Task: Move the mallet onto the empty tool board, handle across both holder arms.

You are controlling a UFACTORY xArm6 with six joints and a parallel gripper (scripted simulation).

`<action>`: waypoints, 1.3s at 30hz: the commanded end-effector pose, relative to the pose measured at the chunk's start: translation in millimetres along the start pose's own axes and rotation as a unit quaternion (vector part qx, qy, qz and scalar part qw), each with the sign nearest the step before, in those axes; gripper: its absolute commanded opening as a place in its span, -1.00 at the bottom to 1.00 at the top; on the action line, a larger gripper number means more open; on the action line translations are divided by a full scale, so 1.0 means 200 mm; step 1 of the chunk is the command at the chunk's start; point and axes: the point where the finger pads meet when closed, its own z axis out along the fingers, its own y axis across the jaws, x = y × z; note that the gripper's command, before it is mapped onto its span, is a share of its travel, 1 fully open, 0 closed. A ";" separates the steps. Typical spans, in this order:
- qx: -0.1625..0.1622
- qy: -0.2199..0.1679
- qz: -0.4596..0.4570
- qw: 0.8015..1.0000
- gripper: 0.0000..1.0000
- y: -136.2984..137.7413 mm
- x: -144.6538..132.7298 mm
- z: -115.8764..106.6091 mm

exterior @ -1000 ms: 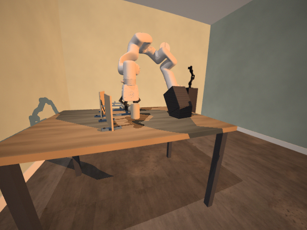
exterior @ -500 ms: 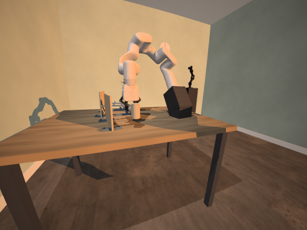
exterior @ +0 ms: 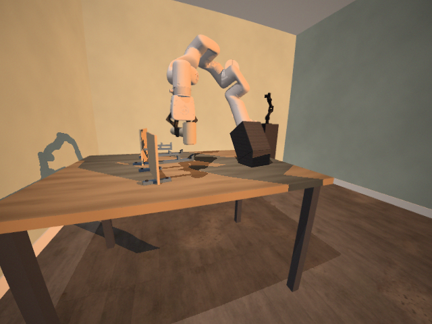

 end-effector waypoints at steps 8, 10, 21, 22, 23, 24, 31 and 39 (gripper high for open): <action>-0.001 -0.007 0.000 1.000 -1.00 -0.11 0.41 -0.06; 0.000 -0.008 0.000 1.000 -1.00 -0.12 0.49 -0.07; 0.000 -0.009 0.000 1.000 -1.00 -0.15 0.90 -0.08; 0.001 -0.009 0.000 1.000 -1.00 -0.14 0.94 -0.08; 0.001 -0.008 0.000 1.000 -1.00 -0.14 0.98 -0.08; 0.001 -0.008 0.000 1.000 -1.00 -0.14 1.02 -0.08; 0.001 -0.005 0.000 1.000 -1.00 -0.11 1.26 -0.08; 0.000 0.001 0.001 1.000 -1.00 -0.05 1.50 -0.08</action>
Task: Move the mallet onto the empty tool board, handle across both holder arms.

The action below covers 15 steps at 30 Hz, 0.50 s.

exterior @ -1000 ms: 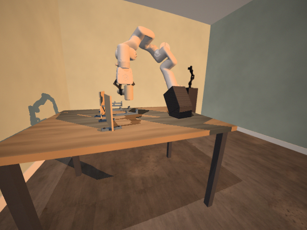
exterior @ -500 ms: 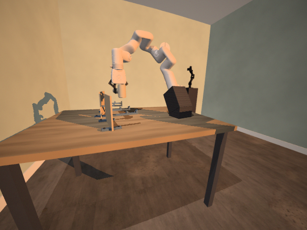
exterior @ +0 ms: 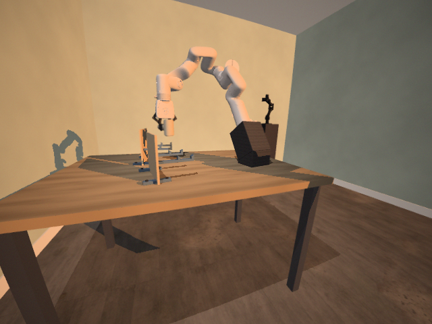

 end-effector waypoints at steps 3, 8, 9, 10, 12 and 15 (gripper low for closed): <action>0.003 -0.001 0.031 1.000 -1.00 0.01 0.09 -0.01; 0.002 -0.001 0.117 0.993 -1.00 0.01 0.09 -0.01; 0.002 -0.001 0.117 0.993 -1.00 0.01 0.09 -0.01; 0.002 -0.001 0.117 0.993 -1.00 0.01 0.09 -0.01; 0.002 -0.001 0.122 0.992 -1.00 0.01 0.09 -0.01; 0.002 0.000 0.123 0.992 -1.00 0.01 0.09 0.02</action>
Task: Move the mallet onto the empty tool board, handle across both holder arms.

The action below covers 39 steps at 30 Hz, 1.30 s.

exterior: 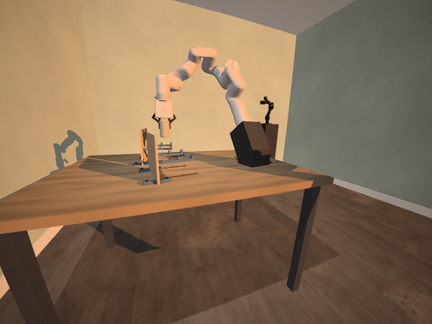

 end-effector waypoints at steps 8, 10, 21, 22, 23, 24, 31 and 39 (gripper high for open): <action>0.001 0.003 0.009 1.000 -1.00 0.00 0.00 0.36; 0.001 0.002 0.009 1.000 -1.00 0.00 0.00 0.42; 0.001 0.002 0.009 1.000 -1.00 0.01 0.00 0.45; 0.001 0.002 0.009 1.000 -1.00 0.01 0.00 0.46; 0.001 0.002 0.009 1.000 -1.00 0.01 0.00 0.47; 0.001 0.002 0.009 1.000 -1.00 0.01 0.00 0.47; 0.000 0.002 0.009 1.000 -1.00 0.01 0.00 0.50; 0.000 0.002 0.009 1.000 -1.00 0.01 0.00 0.50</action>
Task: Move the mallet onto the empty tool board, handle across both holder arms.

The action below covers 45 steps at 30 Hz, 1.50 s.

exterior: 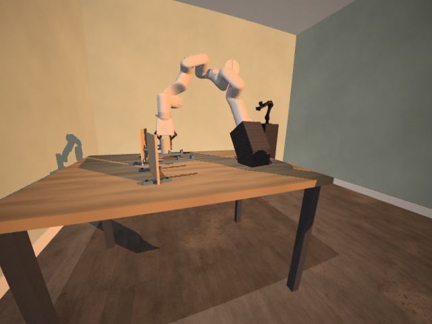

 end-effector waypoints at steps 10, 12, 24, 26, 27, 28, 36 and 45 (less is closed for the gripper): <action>0.001 0.000 0.000 1.000 1.00 0.00 0.00 0.00; 0.001 0.000 0.000 1.000 1.00 0.00 0.00 0.00; 0.001 0.000 0.000 1.000 1.00 0.00 0.00 0.00; 0.001 0.000 0.000 1.000 1.00 0.00 0.00 0.00; 0.001 0.000 0.000 1.000 1.00 0.00 0.00 0.00; 0.001 0.000 0.000 1.000 1.00 0.00 0.00 0.00; 0.001 0.000 0.000 1.000 1.00 0.00 0.00 0.00; 0.001 0.000 0.000 1.000 1.00 0.00 0.00 -0.25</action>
